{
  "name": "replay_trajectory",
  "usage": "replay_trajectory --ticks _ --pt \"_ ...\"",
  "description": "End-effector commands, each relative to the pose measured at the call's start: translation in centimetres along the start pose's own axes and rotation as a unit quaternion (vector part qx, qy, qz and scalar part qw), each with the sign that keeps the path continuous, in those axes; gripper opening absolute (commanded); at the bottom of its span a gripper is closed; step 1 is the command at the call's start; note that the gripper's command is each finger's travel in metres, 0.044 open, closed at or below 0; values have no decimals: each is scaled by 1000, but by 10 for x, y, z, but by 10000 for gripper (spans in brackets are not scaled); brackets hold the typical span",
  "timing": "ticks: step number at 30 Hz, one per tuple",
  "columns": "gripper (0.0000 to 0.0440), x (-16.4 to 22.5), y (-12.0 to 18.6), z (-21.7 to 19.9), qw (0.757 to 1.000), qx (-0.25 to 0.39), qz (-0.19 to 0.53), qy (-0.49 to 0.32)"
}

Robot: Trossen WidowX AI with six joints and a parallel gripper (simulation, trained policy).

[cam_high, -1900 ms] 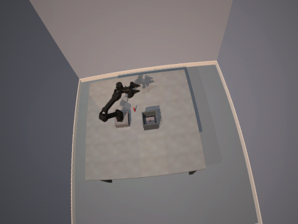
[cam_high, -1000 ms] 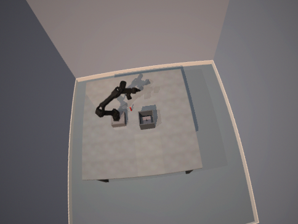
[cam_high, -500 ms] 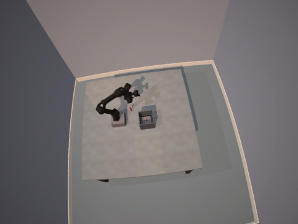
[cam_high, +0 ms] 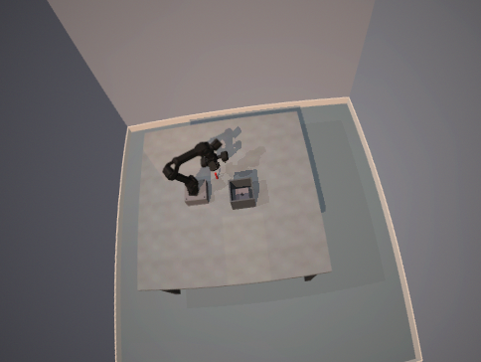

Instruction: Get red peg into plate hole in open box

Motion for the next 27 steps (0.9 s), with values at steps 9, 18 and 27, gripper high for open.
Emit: replay_trajectory --ticks 9,18,27 --pt "440 -1 -29 -32 991 124 -10 47" --pt "440 0 -51 -47 982 175 -18 75" --pt "440 -4 -80 -59 976 199 -31 88"
Point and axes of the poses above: the point midway between the two fingers, 35 mm back from their tips, its own y axis back along the fingers, its own z axis across the jaws, x = y × z, the point moved 3 cm from there along y, back along the fingers, and after that the axes turned 6 degrees about y, right-handed, at the moved point
